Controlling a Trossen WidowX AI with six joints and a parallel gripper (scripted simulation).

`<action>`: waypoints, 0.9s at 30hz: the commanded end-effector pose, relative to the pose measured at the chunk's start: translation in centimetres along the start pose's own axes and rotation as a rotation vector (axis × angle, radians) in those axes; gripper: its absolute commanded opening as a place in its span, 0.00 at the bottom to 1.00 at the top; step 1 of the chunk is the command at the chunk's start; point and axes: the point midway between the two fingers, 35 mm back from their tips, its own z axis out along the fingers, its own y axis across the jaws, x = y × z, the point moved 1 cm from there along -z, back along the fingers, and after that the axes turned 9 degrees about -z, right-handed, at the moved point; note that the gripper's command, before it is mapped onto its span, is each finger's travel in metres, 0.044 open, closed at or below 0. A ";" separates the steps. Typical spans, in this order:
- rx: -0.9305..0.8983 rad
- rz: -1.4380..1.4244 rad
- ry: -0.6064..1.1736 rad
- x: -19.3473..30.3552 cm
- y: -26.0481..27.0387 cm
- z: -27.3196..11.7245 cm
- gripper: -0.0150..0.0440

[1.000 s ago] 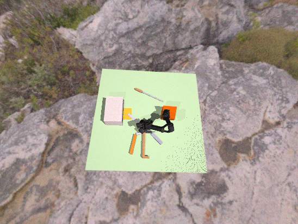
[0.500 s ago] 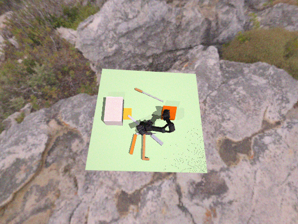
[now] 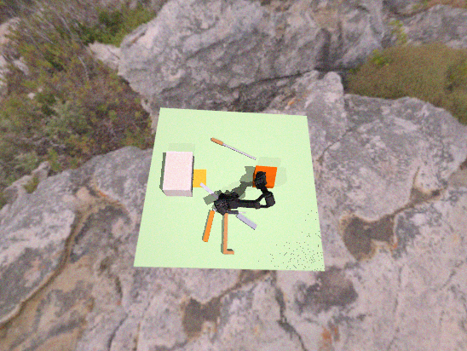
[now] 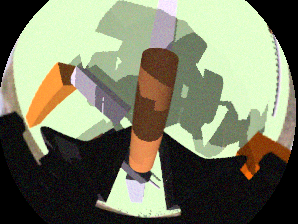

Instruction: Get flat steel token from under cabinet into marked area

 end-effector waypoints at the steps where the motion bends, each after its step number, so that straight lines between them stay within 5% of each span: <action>1: -0.015 -0.011 0.001 0.3 0.9 -0.3 0.25; 27: -0.015 -0.159 0.000 0.3 0.9 -0.3 0.25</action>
